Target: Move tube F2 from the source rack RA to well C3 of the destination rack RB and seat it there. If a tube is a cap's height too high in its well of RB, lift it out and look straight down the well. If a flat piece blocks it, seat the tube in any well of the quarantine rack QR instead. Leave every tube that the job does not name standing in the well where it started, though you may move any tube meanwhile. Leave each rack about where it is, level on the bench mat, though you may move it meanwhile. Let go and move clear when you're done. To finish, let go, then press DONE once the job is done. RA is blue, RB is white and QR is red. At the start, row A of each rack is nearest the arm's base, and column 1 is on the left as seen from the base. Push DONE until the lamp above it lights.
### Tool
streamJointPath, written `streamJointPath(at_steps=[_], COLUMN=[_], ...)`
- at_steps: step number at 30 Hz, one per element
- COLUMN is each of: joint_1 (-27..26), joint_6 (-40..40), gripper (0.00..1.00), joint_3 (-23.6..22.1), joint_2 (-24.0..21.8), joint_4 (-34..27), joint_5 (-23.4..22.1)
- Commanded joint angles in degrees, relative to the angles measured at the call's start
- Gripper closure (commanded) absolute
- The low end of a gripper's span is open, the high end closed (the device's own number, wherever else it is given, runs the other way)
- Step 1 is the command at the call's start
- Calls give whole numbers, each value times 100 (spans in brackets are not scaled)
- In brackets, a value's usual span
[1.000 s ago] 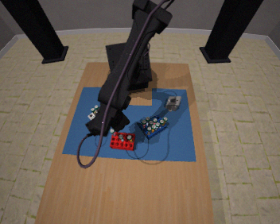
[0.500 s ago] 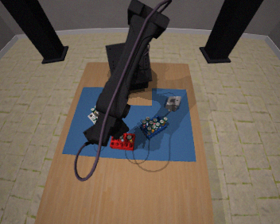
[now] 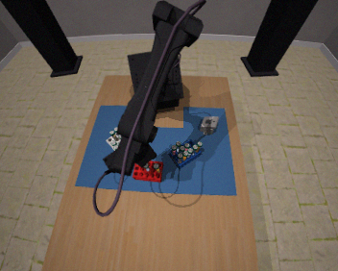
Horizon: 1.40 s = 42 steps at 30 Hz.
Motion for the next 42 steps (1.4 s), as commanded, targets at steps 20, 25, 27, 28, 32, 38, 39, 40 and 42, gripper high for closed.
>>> streamJointPath(at_steps=[20, 25, 27, 28, 32, 38, 39, 40, 42], joint_1=[255, 396, 425, 393, 395, 456, 442, 420, 434], joint_6=[306, 361, 384, 390, 401, 401, 408, 413, 419], gripper=[70, 70, 70, 70, 70, 70, 70, 70, 70], joint_3=[-61, -335, -362, -196, -116, -333, -392, -403, -420], joint_2=[396, 608, 659, 665, 532, 595, 593, 592, 598], joint_4=[911, 1112, 1198, 1213, 1224, 1271, 1281, 1293, 1318], joint_5=[286, 337, 356, 357, 363, 377, 380, 383, 388])
